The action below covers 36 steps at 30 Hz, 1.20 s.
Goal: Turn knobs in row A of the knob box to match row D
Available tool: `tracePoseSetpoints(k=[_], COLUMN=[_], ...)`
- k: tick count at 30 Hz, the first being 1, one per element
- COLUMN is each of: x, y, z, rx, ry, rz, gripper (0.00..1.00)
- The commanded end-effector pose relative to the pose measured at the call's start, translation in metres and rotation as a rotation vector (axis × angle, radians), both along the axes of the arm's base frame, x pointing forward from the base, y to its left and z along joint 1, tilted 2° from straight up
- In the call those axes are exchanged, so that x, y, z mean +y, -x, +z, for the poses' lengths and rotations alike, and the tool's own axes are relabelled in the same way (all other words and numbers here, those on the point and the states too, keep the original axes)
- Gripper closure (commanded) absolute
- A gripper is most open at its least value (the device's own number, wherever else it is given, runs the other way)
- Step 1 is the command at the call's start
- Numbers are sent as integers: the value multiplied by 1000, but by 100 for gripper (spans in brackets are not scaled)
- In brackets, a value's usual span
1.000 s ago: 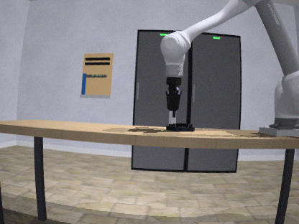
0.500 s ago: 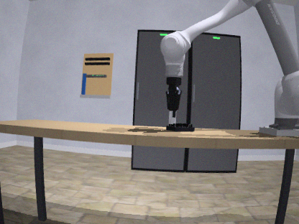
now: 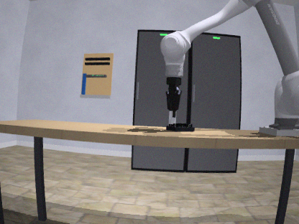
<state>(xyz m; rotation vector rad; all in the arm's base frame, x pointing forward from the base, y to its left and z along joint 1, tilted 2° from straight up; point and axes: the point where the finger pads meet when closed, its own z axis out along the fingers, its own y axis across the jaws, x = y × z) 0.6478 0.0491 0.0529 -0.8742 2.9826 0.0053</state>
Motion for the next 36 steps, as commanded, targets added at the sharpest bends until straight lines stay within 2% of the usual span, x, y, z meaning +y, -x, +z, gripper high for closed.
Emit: tracePoseSetpoints(k=[1,23,36], x=[0,0,0], y=[2,2,2], z=[-4,-4,-4], rx=[2,4,7], ry=[0,-4,-11], rz=[-8,-147,-385], gripper=[95,95,95])
